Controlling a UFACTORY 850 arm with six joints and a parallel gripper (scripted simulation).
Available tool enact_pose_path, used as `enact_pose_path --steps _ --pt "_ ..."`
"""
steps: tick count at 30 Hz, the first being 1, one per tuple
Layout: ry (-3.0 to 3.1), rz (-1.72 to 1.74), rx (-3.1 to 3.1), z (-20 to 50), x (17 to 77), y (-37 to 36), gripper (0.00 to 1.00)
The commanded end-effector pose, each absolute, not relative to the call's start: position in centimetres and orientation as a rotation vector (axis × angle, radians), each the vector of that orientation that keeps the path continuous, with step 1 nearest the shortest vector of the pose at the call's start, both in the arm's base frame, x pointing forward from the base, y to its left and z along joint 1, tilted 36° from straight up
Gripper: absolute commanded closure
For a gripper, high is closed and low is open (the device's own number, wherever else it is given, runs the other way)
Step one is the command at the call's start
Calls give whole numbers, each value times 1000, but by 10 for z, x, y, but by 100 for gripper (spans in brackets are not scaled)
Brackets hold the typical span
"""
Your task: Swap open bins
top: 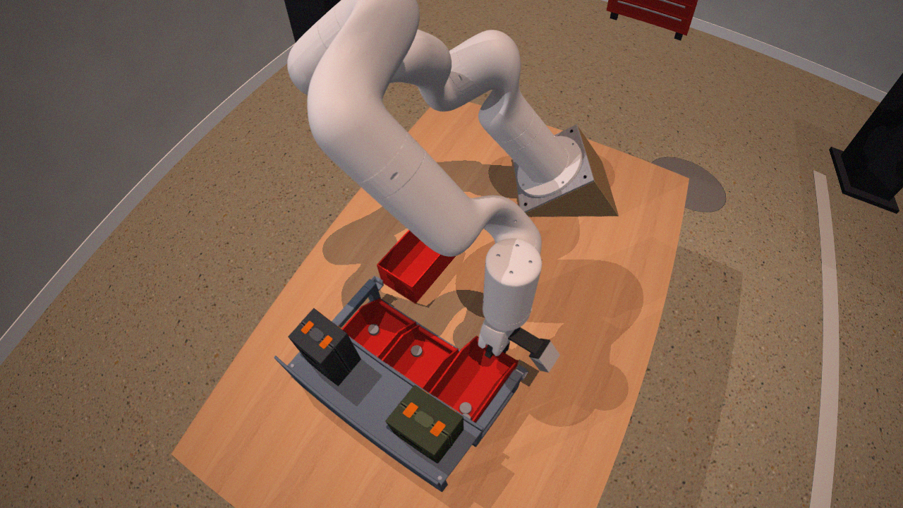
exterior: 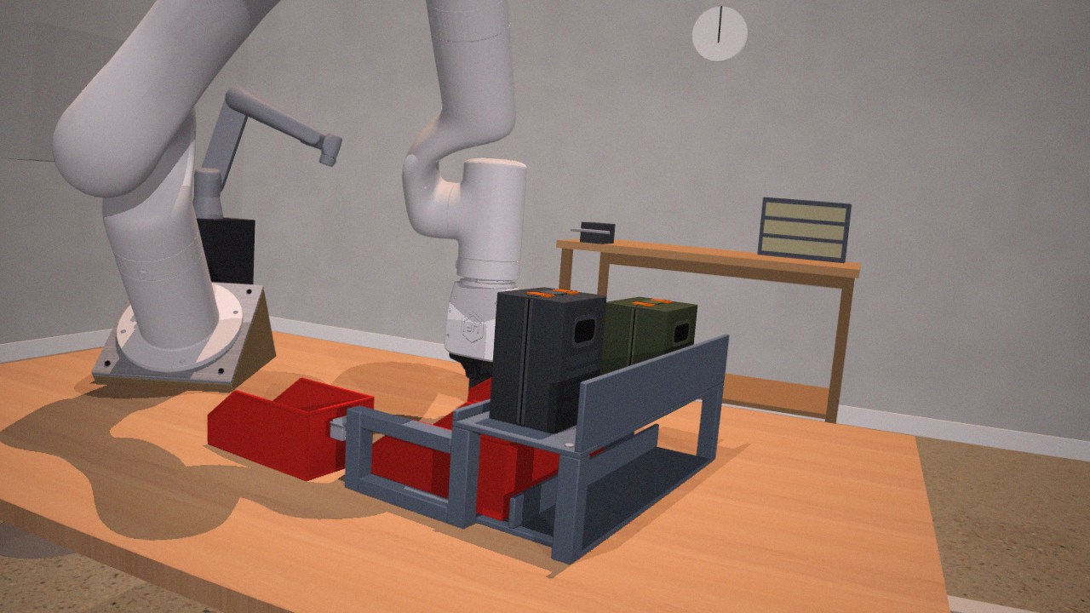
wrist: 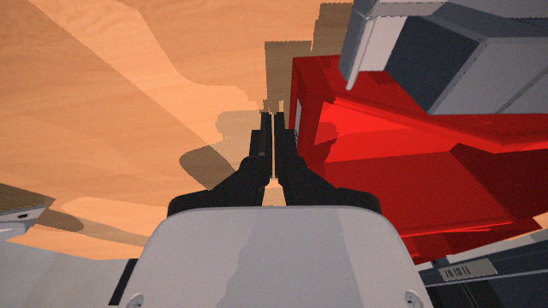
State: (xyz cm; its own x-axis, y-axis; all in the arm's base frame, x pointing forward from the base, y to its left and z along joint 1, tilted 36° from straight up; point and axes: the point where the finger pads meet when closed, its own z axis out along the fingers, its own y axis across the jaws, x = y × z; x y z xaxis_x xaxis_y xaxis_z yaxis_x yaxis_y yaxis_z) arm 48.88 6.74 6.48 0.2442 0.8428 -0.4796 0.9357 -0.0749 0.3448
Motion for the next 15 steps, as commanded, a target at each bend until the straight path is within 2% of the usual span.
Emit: enact_pose_path --steps 1,15 --pt "1618 -203 1934 67 494 68 100" --pt "1618 -203 1934 74 512 66 100"
